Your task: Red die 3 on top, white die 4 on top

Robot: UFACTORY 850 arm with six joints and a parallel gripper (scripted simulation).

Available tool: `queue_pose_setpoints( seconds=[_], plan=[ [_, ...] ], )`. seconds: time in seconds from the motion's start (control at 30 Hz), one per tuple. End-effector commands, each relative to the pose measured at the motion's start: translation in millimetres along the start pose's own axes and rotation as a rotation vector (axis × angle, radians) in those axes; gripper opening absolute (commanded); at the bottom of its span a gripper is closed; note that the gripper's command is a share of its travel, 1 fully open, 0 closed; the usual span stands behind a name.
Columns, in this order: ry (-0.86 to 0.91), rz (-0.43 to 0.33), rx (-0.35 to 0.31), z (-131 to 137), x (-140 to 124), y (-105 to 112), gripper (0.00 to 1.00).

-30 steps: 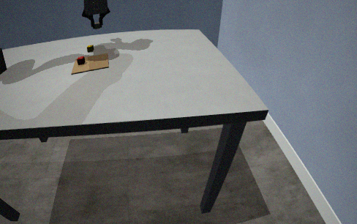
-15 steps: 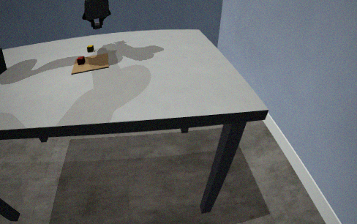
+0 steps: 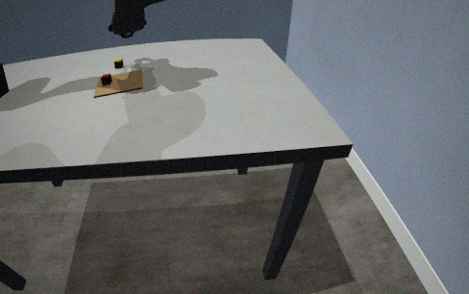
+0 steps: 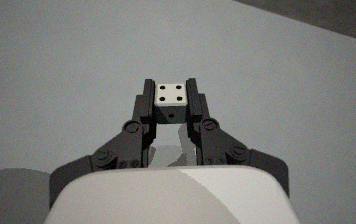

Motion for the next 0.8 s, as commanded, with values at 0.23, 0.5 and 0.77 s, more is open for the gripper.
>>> queue_pose_setpoints(
  seconds=[0.23, 0.5, 0.77],
  plan=[
    [0.000, 0.100, -0.015, -1, -11, -2, 0.21],
    [-0.001, 0.101, -0.014, -3, -21, -9, 0.21],
    [-0.001, 0.101, -0.014, -8, -45, -26, 0.21]
  ],
)
Point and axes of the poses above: the point where the finger pads meet when closed, its own y axis back along the fingers, its own z axis across the jaws, x = y × z, the point moved 8 cm from there along y, back along the fingers, and after that the axes turned 13 degrees about y, right-handed, at the moved point
